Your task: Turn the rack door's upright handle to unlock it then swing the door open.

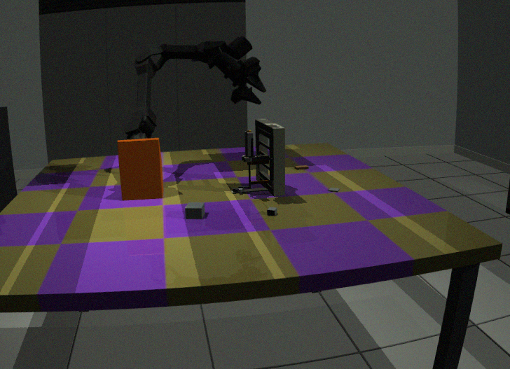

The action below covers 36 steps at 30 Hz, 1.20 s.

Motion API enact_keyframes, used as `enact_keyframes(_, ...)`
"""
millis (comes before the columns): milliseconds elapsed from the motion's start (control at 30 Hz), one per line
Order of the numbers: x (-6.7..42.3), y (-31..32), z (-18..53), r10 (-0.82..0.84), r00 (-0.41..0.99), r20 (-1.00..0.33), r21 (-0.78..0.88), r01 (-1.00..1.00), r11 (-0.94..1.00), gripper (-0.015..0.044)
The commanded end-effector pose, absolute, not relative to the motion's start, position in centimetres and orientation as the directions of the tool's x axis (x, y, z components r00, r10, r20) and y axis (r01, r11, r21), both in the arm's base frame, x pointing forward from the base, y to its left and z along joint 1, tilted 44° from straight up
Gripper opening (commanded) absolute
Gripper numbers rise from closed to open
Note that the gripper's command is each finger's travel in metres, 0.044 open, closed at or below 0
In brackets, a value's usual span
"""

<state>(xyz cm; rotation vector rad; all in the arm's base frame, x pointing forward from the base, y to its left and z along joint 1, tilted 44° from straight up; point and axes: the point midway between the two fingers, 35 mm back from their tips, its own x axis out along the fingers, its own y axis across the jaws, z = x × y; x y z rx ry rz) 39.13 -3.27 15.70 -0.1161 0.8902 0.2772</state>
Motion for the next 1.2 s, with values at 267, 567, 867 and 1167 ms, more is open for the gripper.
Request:
enact_keyframes(267, 38.9, -4.2, 11.9, 0.302, 0.379, -0.875, 0.166, -0.351, 0.921, 0.0293)
enact_keyframes(567, 38.2, -4.8, 9.5, 0.399, 0.216, -0.891, 0.307, -0.361, 0.881, 0.0293)
enact_keyframes(867, 37.4, -5.4, 7.6, 0.507, 0.07, -0.859, 0.458, -0.337, 0.823, 0.0293)
enact_keyframes(1167, 36.5, -6.0, 6.1, 0.619, -0.05, -0.784, 0.605, -0.282, 0.744, 0.0293)
